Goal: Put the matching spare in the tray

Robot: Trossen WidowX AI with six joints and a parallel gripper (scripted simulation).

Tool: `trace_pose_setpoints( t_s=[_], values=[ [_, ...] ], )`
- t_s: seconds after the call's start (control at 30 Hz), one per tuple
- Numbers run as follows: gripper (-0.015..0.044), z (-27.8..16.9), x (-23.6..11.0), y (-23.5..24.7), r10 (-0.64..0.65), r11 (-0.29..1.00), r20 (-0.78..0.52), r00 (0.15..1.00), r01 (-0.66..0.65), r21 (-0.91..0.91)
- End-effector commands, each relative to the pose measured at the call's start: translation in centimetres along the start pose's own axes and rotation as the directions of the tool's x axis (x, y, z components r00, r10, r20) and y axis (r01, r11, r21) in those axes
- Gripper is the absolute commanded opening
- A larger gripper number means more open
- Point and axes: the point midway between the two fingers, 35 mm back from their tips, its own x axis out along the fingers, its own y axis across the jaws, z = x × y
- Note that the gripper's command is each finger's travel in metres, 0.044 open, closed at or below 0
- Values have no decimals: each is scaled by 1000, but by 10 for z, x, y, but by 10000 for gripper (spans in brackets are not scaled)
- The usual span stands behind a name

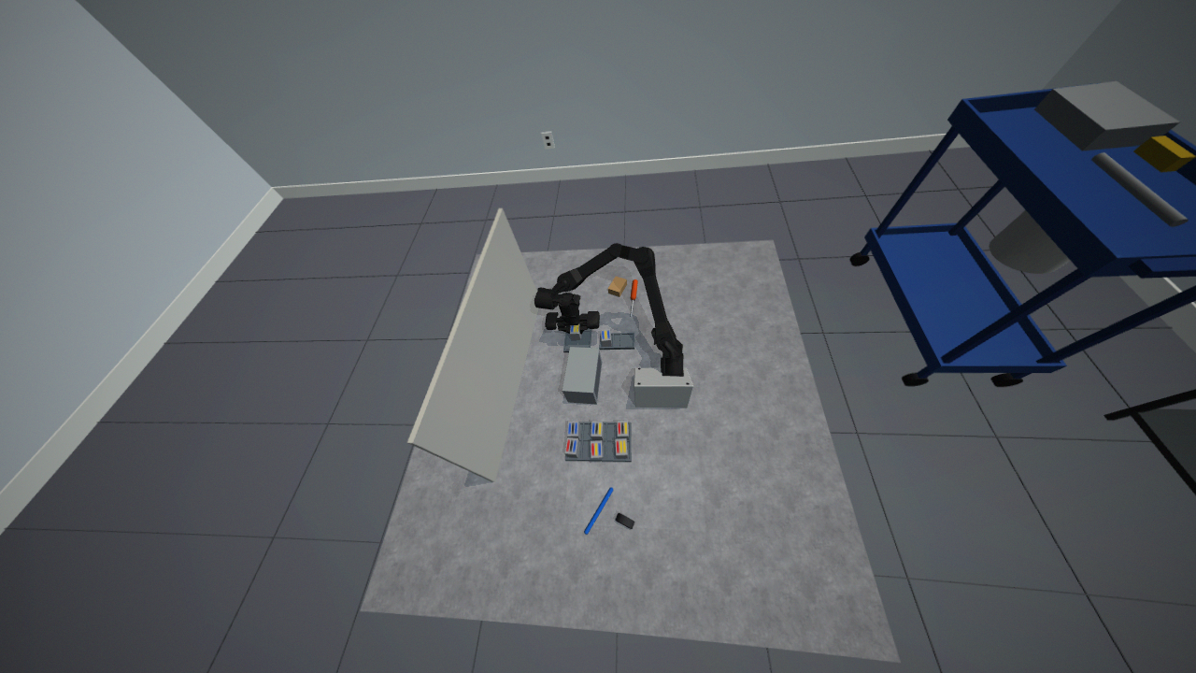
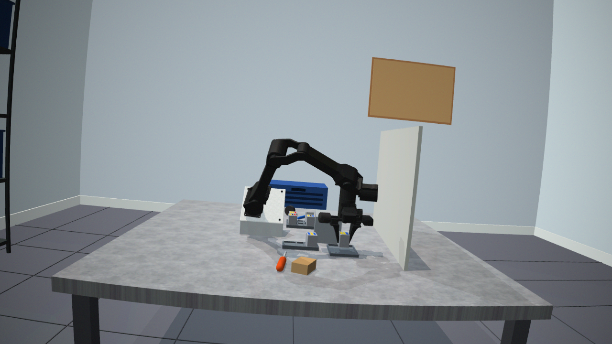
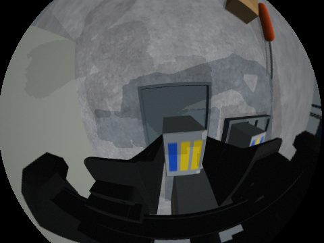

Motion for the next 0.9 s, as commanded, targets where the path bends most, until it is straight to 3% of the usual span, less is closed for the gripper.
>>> trace_pose_setpoints(
  t_s=[0.0, 0.23, 0.77, 0.87],
  values=[
    [0, -1, 3, 0, 2, 1000, -3, 1000, -2, -6],
    [0, -1, 8, -2, 2, 1000, -2, 1000, -2, -6],
    [420, 0, 7, -1, 0, 1000, 2, 1000, 0, 0],
    [440, -1, -15, 2, 1, 1000, -4, 1000, -1, -1]
  ],
)
